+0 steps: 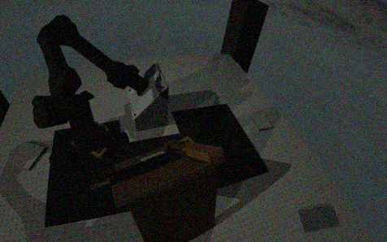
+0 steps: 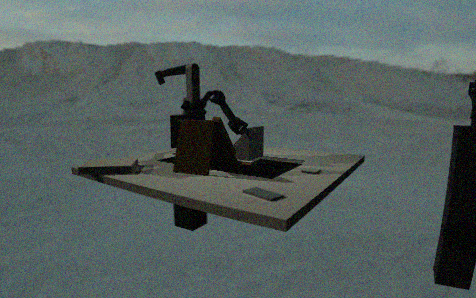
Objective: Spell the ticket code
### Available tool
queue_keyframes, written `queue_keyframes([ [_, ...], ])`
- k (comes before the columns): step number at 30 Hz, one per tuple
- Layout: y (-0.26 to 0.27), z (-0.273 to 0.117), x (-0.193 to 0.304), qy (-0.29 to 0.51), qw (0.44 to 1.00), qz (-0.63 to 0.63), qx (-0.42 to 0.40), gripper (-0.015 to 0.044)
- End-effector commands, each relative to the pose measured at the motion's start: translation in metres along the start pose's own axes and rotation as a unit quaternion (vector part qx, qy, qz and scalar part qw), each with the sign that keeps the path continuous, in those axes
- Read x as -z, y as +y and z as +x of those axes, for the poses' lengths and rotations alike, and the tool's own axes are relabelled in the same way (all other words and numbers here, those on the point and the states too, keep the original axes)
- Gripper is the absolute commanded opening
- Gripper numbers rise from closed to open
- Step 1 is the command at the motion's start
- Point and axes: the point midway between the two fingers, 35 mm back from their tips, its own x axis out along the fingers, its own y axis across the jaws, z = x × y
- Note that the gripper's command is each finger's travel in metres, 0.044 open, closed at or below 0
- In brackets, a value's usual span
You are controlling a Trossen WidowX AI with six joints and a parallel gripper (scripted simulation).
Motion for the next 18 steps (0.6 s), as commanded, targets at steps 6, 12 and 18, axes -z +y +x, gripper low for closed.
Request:
queue_keyframes([
  [6,0.0072,0.0009,0.0033,0.004,1.0,0.0,-0.002,0.0],
  [12,0.0102,0.001,0.0033,0.004,1.0,0.0,-0.002,0.0],
  [18,0.0134,0.0011,0.0034,0.004,1.0,0.0,-0.002,0.0],
])
